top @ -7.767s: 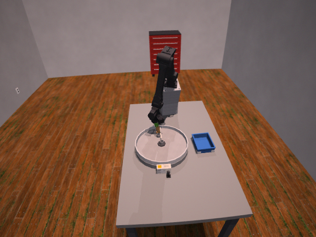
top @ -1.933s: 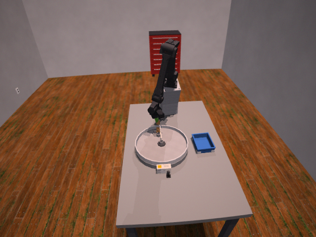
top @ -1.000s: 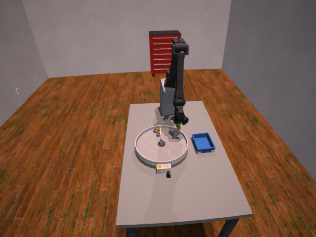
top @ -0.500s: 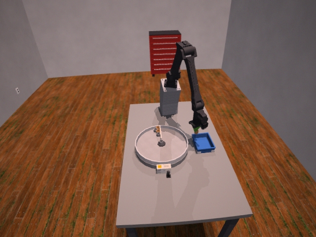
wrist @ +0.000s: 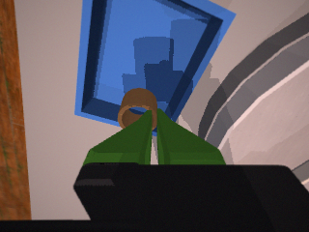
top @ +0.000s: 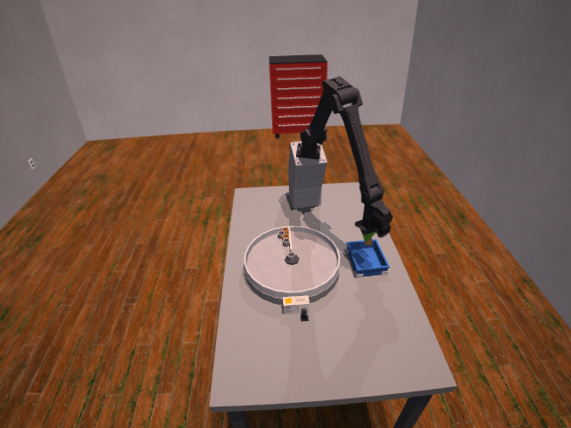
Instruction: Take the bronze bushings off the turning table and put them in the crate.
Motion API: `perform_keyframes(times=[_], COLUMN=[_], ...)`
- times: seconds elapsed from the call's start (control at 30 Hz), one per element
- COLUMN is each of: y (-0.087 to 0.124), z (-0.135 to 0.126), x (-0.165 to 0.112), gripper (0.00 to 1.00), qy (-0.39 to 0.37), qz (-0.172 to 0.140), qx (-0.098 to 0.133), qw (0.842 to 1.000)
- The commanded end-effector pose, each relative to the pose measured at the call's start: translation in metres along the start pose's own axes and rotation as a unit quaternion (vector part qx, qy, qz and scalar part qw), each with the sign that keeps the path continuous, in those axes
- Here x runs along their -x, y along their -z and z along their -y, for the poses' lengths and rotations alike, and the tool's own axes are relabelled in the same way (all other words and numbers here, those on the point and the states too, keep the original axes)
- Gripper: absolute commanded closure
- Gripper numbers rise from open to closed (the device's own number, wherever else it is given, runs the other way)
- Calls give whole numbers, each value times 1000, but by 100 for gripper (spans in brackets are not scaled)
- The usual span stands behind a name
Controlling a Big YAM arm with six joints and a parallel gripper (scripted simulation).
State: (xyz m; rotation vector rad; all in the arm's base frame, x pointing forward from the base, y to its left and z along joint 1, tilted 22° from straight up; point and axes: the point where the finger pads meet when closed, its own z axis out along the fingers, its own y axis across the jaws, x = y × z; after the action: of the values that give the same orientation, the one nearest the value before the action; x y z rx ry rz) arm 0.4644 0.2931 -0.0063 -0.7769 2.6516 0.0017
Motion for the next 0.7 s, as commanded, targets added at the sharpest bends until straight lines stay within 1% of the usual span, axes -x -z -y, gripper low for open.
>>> perform_keyframes(times=[0.0, 0.07, 0.1, 0.2, 0.67], y=[15, 9, 9, 9, 9], z=[-11, -10, -6, -4, -4], x=[25, 13, 13, 14, 14], gripper=[100, 100, 100, 100, 100], qy=[-7, -6, -10, -12, -12], qz=[25, 13, 13, 14, 14], qx=[3, 2, 1, 1, 1], qw=[1000, 1000, 1000, 1000, 1000])
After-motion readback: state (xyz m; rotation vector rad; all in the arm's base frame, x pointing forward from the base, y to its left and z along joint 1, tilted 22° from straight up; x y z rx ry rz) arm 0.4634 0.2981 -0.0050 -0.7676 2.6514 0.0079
